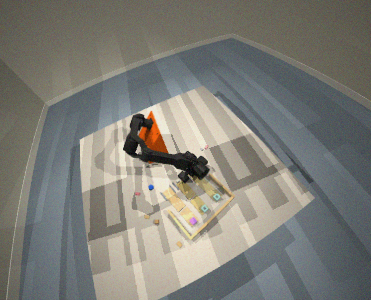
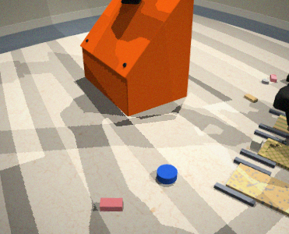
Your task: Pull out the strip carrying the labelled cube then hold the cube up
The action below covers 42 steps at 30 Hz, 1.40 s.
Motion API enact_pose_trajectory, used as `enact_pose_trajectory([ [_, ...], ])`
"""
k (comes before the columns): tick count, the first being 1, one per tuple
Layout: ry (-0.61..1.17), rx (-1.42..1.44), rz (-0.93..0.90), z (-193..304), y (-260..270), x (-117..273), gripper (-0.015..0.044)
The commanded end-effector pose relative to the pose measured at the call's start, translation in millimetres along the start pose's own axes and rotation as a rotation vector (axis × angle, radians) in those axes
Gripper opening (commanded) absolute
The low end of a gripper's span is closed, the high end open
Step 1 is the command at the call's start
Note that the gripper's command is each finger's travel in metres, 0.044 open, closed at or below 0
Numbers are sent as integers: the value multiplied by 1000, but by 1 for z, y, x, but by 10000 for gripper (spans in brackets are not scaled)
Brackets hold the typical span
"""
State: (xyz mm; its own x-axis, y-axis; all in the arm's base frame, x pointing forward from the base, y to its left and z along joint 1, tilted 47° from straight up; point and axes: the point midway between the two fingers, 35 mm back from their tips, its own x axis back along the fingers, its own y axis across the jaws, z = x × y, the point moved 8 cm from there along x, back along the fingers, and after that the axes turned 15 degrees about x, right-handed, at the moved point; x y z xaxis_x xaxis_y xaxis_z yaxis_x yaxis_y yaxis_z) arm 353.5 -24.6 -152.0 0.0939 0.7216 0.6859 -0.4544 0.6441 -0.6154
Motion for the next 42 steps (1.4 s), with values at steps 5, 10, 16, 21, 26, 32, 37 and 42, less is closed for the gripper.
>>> enact_pose_trajectory([
  [5, 3, 1, 2, 1, -1, -2, 0],
  [10, 3, 1, 2, 1, -1, -2, 0],
  [16, 3, 1, 2, 1, -1, -3, 0],
  [21, 3, 1, 2, 1, -1, -3, 0],
  [26, 3, 1, 2, 1, -1, -4, 0],
  [32, 4, 1, 2, 6, 1, -4, 0],
  [37, 4, 2, 2, 13, 4, -4, 0],
  [42, 4, 2, 2, 21, 7, -4, 0],
])
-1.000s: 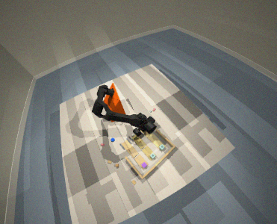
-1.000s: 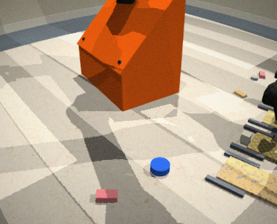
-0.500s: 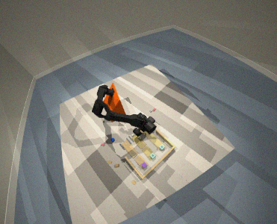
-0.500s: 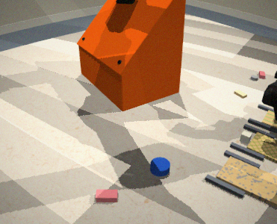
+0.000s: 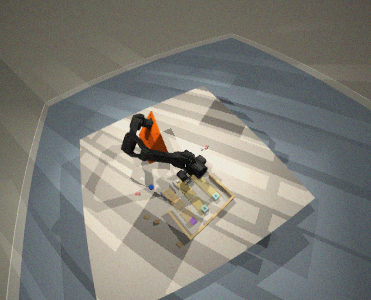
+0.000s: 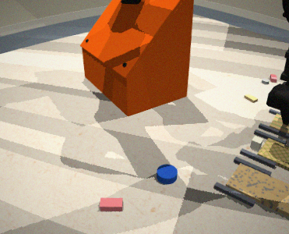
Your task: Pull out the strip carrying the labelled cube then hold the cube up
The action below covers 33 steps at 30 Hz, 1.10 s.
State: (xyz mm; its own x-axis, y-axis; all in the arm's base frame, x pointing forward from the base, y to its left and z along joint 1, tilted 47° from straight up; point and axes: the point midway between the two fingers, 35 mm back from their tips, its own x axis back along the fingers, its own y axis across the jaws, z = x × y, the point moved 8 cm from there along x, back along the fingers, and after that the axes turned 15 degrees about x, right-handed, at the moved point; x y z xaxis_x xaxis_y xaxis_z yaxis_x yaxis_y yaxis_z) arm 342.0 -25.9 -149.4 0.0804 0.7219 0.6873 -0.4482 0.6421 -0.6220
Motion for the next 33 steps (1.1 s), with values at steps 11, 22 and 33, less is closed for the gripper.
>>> enact_pose_trajectory([
  [11, 17, 10, -4, 25, 8, -4, 0],
  [22, 18, 11, -4, 41, 13, -5, 0],
  [33, 18, 12, -4, 57, 17, -5, 0],
])
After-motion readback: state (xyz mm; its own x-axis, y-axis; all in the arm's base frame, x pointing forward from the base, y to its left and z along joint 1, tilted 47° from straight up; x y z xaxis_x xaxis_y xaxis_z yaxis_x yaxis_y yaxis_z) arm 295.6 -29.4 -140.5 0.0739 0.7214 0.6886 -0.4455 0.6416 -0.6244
